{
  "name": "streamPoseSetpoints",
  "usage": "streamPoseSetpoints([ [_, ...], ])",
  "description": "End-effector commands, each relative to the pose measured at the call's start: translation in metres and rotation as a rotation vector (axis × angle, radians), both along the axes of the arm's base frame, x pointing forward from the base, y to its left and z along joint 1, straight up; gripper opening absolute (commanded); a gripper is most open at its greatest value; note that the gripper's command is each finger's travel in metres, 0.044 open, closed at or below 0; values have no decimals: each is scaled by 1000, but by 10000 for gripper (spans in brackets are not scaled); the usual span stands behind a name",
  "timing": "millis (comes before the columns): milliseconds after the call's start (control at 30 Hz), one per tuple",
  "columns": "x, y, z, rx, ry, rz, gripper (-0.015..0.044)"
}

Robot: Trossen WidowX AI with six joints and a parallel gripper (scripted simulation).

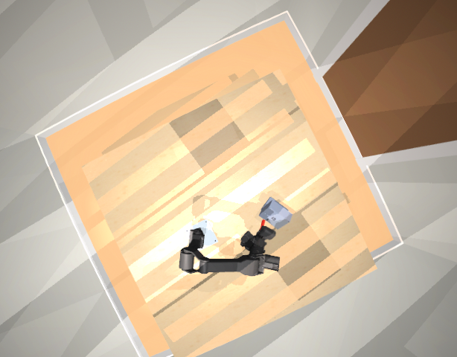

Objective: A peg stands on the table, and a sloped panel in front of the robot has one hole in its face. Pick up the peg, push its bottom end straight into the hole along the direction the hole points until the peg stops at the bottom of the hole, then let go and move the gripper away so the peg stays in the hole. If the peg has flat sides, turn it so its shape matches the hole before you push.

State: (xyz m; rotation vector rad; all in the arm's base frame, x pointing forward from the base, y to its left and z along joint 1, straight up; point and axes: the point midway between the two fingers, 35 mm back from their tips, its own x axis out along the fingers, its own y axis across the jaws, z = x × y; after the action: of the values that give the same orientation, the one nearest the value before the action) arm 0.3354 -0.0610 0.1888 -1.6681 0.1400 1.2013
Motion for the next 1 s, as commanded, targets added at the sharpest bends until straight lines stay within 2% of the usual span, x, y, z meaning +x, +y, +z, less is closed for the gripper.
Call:
streamPoseSetpoints([
  [0, -1, -4, 0, 8, -13, -5, 0],
  [967, -5, -35, 7, 37, -110, -72, 0],
])
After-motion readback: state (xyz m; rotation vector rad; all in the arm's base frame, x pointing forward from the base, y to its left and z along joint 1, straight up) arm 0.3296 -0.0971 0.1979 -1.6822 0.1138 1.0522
